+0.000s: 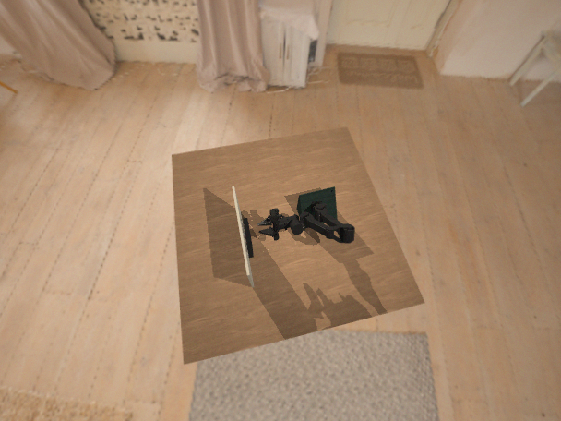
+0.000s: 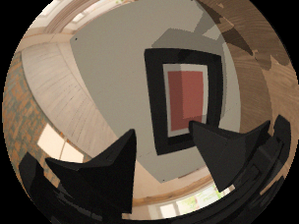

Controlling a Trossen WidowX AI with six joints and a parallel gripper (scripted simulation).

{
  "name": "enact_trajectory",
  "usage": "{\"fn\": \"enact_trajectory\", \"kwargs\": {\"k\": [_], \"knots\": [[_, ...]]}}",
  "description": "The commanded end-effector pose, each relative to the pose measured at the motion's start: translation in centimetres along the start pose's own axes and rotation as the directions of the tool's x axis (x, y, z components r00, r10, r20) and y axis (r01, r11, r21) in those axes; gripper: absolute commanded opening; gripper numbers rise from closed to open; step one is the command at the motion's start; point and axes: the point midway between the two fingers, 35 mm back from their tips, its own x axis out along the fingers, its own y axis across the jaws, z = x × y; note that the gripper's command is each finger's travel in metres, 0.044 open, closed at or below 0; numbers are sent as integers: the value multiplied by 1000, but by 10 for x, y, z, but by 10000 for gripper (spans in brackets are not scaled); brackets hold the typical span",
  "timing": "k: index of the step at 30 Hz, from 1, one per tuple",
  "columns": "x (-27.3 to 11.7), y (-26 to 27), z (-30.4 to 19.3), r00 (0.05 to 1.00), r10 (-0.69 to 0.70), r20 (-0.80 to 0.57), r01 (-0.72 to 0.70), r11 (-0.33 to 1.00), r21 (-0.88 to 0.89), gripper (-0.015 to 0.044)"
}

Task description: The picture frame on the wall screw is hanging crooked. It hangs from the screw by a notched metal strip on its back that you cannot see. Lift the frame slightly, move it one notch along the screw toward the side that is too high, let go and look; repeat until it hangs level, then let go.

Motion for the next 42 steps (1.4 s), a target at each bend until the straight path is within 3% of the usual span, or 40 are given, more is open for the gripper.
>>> {"fn": "enact_trajectory", "kwargs": {"k": [1, 19, 42], "knots": [[21, -2, 5, 1000, 3, 3, -3, 1000, -5, 260], [24, -2, 5, 1000, 3, 3, -3, 1000, -5, 260], [60, -2, 5, 1000, 4, 1, -4, 1000, -5, 260]]}}
